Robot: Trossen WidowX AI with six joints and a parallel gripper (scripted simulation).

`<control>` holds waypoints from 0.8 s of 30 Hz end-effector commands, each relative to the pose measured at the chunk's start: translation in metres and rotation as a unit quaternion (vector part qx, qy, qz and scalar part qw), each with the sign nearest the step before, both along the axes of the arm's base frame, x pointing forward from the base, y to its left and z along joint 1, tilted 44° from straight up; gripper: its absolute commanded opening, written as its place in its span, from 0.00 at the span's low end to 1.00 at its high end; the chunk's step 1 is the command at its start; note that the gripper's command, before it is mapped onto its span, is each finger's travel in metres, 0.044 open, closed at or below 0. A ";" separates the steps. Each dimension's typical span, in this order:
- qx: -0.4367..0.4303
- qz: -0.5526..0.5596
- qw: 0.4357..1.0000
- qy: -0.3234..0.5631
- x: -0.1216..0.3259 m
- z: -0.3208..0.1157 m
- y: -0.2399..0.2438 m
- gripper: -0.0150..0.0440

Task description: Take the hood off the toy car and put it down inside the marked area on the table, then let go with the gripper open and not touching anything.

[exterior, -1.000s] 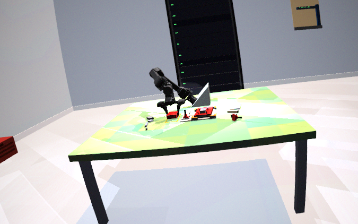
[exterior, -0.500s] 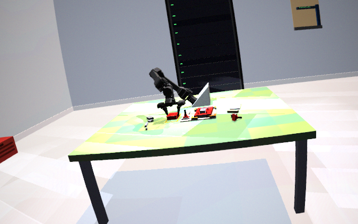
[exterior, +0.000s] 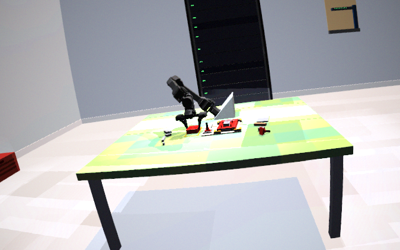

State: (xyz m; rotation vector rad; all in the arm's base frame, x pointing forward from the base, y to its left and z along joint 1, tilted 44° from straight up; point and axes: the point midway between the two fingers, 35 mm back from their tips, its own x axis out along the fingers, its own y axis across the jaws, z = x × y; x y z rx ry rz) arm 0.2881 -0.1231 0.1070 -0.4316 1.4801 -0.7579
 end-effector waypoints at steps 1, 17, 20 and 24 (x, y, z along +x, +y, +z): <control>0.000 0.000 1.000 0.000 0.000 0.000 0.000 0.97; -0.003 0.000 1.000 0.001 0.006 0.051 0.050 1.00; -0.003 0.000 1.000 0.001 0.006 0.051 0.050 1.00; -0.003 0.000 1.000 0.001 0.006 0.051 0.050 1.00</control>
